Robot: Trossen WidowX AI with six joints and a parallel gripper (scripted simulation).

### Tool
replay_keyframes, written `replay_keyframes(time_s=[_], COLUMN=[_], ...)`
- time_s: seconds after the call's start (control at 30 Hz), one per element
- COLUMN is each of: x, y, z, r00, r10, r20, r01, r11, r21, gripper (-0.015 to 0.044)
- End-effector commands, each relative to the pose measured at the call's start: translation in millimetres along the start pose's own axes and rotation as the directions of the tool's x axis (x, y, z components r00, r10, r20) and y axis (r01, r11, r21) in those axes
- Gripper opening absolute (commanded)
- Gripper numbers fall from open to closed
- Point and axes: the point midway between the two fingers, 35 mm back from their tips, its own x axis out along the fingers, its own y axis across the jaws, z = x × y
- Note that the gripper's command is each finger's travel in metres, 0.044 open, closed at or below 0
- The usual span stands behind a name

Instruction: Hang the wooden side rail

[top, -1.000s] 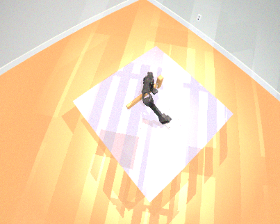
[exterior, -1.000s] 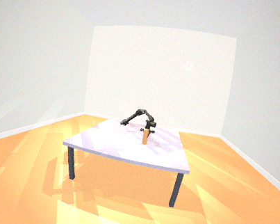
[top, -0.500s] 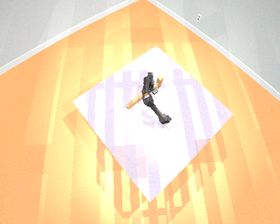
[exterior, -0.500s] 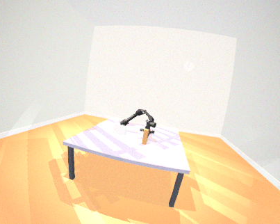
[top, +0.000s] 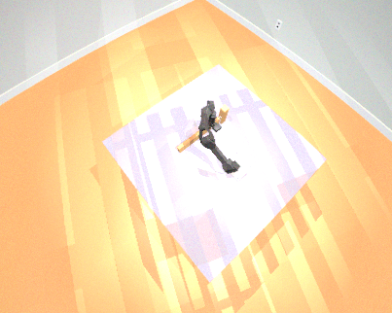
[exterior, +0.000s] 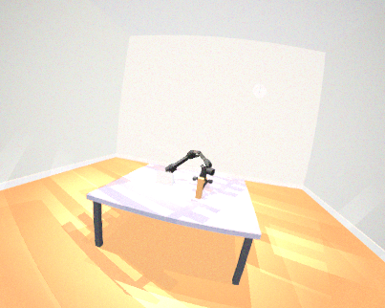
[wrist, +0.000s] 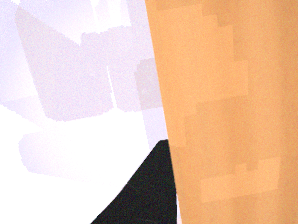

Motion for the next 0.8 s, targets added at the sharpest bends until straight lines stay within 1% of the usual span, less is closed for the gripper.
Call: replay_keyframes(time_s=[0.0,0.77], x=[-3.9,-3.3], y=[0.5,-0.2], z=[-3.0,-5.3], r00=[1.000,1.000], r10=[-0.006,-0.007], r20=[-0.004,-0.004], r01=[0.006,0.007], r11=[1.000,1.000], r21=[0.000,0.000], gripper=[0.0000,0.0000])
